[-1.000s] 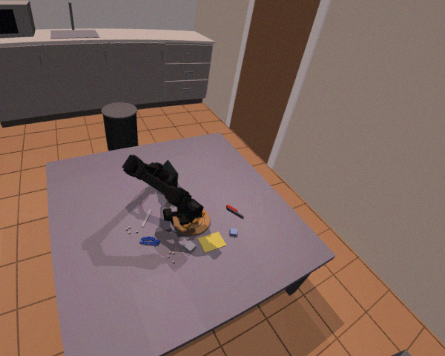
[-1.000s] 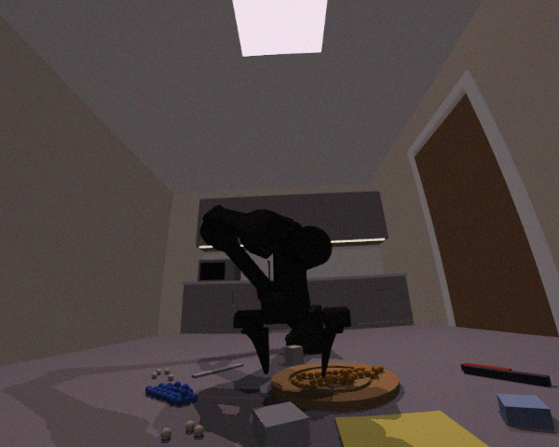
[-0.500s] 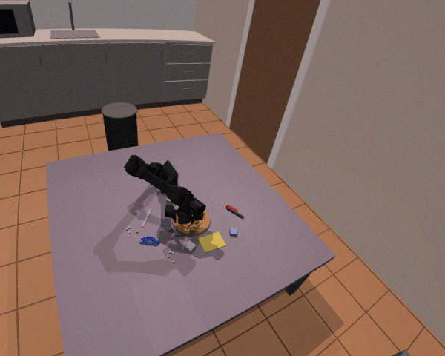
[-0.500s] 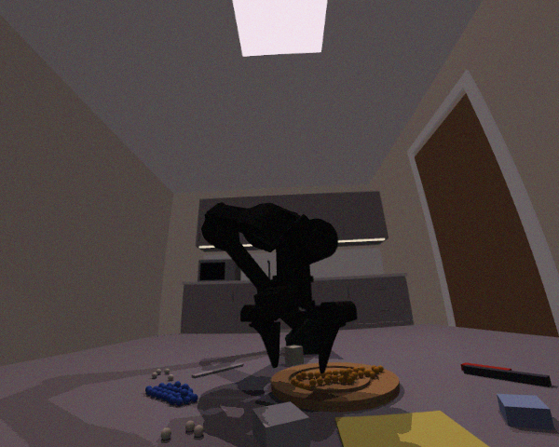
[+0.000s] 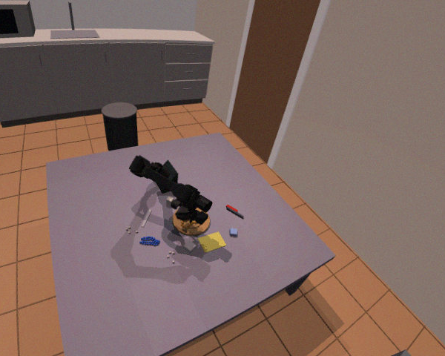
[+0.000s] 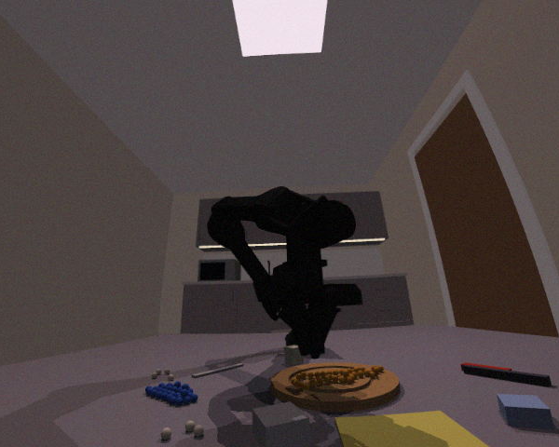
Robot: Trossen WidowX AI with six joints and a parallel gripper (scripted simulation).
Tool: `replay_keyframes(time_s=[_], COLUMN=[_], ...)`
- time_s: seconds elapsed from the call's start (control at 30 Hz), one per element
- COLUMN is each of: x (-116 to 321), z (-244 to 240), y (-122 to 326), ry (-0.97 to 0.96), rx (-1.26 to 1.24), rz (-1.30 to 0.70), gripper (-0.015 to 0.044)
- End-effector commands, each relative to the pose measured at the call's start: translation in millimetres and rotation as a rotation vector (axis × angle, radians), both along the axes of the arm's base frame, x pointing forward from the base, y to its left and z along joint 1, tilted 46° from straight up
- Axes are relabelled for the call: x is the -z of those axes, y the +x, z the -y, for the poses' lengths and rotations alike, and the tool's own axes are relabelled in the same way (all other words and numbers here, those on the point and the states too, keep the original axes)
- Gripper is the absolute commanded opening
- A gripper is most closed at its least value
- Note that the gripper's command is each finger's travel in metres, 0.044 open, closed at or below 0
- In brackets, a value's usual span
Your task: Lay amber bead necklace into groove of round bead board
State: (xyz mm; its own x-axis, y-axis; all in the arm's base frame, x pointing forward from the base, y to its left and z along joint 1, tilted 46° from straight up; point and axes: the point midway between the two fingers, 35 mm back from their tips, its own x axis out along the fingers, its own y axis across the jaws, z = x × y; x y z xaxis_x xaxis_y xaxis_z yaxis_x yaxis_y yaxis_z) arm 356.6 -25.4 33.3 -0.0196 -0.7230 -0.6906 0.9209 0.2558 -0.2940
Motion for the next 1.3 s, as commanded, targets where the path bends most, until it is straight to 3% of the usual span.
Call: replay_keyframes(time_s=[0.0, 1.27], x=[1, 28], z=[-2, 27], y=[2, 1], ry=[0.002, 0.0], rx=[0.039, 0.039], rz=[0.036, 0.037], gripper=[0.012, 0.012])
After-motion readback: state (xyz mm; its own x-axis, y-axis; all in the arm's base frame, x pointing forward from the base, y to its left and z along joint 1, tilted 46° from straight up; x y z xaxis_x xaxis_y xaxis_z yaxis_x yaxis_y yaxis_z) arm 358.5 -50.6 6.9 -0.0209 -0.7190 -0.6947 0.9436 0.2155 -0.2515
